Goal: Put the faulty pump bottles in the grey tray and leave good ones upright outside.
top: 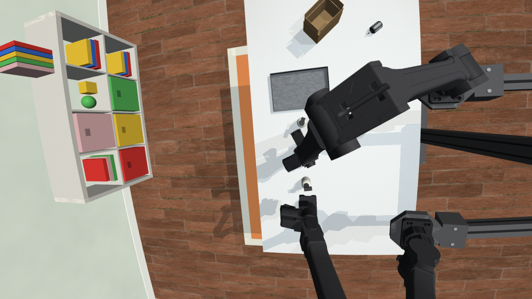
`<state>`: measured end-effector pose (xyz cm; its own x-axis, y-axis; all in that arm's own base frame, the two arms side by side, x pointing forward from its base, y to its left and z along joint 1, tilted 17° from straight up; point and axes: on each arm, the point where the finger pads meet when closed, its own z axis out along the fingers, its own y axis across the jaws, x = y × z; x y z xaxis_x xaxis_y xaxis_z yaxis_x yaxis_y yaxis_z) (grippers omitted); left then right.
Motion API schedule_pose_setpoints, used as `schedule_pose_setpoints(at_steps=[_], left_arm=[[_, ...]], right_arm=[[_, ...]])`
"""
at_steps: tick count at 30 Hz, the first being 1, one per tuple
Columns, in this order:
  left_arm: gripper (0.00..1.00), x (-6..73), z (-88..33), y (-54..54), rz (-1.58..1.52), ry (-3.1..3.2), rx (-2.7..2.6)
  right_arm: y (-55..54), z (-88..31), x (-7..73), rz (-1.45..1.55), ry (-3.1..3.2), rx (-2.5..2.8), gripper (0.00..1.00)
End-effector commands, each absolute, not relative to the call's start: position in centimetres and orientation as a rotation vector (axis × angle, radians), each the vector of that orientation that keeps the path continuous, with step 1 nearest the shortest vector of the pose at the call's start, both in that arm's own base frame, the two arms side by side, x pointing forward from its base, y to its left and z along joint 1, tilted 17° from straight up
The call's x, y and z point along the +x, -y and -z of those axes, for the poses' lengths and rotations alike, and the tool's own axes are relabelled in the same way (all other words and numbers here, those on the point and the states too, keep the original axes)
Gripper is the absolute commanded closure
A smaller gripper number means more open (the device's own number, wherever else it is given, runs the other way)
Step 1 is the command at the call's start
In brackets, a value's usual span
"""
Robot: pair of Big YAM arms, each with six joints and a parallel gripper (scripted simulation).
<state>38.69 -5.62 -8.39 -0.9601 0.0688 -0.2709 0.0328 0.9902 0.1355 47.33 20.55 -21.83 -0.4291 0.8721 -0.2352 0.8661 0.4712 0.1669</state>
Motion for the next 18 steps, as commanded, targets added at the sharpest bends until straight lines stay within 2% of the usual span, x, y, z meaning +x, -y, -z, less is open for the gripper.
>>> schedule_pose_setpoints(at_steps=[1,18], left_arm=[[1.00,38.7,8.5,5.8,-0.190,-2.859,0.077],[1.00,38.7,8.5,5.8,-0.190,-2.859,0.077]], right_arm=[[-20.8,22.4,48.6,-0.057,-2.427,1.473,0.49],[-20.3,24.6,49.2,-0.056,-2.424,1.477,0.49]])
